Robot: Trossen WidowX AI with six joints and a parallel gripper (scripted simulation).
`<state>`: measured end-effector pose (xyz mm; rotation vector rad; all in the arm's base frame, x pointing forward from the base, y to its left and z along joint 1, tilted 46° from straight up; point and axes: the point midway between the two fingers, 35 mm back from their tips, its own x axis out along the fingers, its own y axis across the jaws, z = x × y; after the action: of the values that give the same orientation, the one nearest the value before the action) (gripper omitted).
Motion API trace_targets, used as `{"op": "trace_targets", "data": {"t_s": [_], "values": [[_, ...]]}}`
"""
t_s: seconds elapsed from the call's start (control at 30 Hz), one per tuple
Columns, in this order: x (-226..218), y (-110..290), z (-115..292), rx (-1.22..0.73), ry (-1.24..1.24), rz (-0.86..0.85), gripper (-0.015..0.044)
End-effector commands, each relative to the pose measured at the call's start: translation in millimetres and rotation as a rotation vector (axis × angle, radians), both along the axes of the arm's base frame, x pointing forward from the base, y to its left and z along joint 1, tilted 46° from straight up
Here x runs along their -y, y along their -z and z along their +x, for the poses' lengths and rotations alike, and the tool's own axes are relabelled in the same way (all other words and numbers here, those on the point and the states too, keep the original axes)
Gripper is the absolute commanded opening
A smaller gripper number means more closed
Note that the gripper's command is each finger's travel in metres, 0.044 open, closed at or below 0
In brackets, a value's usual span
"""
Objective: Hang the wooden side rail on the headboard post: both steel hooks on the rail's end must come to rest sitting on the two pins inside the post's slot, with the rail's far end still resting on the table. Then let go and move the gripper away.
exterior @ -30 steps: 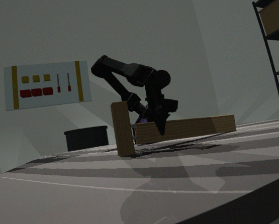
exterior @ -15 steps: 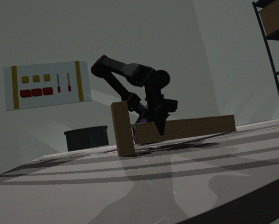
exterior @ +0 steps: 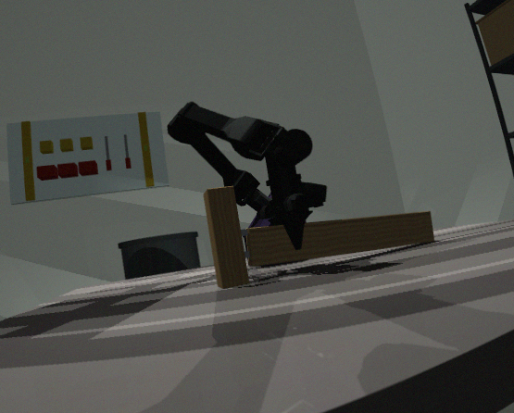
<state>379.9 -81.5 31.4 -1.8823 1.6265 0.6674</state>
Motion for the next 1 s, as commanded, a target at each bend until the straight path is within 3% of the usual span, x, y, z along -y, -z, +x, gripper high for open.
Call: {"op": "trace_targets", "data": {"t_s": [0.0, 0.97], "values": [[-2.6, -3.2, 1.5, 0.005, -0.009, 0.0, 0.0], [-0.1, -5.1, 1.5, 0.005, -0.009, 0.0, 0.0]]}}
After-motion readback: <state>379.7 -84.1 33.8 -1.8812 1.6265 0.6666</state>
